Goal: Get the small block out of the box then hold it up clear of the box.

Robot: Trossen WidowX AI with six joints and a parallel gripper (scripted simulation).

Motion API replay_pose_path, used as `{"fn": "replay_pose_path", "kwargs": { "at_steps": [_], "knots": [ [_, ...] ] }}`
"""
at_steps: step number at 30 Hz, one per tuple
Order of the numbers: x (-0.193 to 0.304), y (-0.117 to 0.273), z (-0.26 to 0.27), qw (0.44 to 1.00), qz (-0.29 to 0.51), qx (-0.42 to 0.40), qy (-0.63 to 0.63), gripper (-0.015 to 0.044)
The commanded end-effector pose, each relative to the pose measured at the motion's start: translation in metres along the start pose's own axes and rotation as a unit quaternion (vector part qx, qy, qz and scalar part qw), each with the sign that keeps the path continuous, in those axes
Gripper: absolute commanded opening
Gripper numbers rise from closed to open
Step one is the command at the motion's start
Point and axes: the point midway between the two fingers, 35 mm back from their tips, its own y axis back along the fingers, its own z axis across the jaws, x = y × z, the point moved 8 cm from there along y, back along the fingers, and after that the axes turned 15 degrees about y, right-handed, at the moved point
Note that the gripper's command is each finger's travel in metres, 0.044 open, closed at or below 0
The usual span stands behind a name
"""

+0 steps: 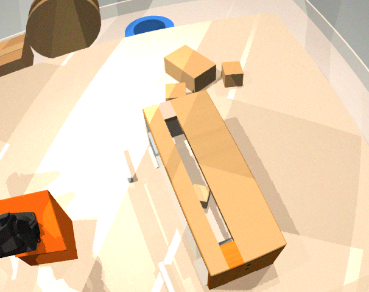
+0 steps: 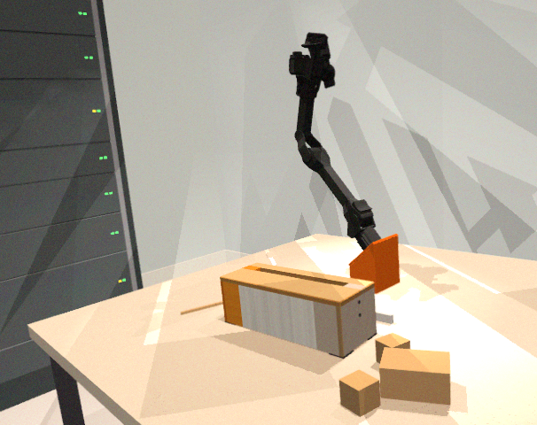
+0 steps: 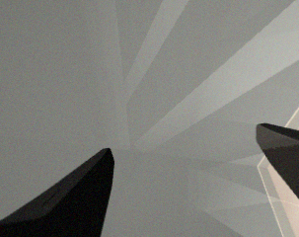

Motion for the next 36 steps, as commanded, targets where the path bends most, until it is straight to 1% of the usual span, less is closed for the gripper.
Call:
{"fn": "replay_pose_path", "kwargs": {
  "at_steps": [1,4,9,12,13,17,21,24,30,36],
  "knots": [
    [0.001,-0.001,0.0,1.0,0.0,0.001,0.003,0.04],
    [0.01,-0.013,0.002,0.999,0.006,0.016,0.04,0.04],
    [0.039,-0.052,0.003,0.986,0.032,0.061,0.15,0.04],
    [0.049,-0.057,0.002,0.982,0.056,0.052,0.171,0.04],
    [0.057,-0.061,0.002,0.978,0.074,0.047,0.191,0.04],
    [0.094,-0.104,-0.007,0.928,0.12,0.097,0.34,0.04],
    [0.127,-0.143,-0.025,0.857,0.179,0.135,0.463,0.04],
    [0.15,-0.171,-0.044,0.792,0.232,0.156,0.543,0.04],
    [0.194,-0.22,-0.096,0.63,0.358,0.172,0.667,0.04],
    [0.232,-0.255,-0.162,0.46,0.492,0.15,0.724,0.04]
  ]
}}
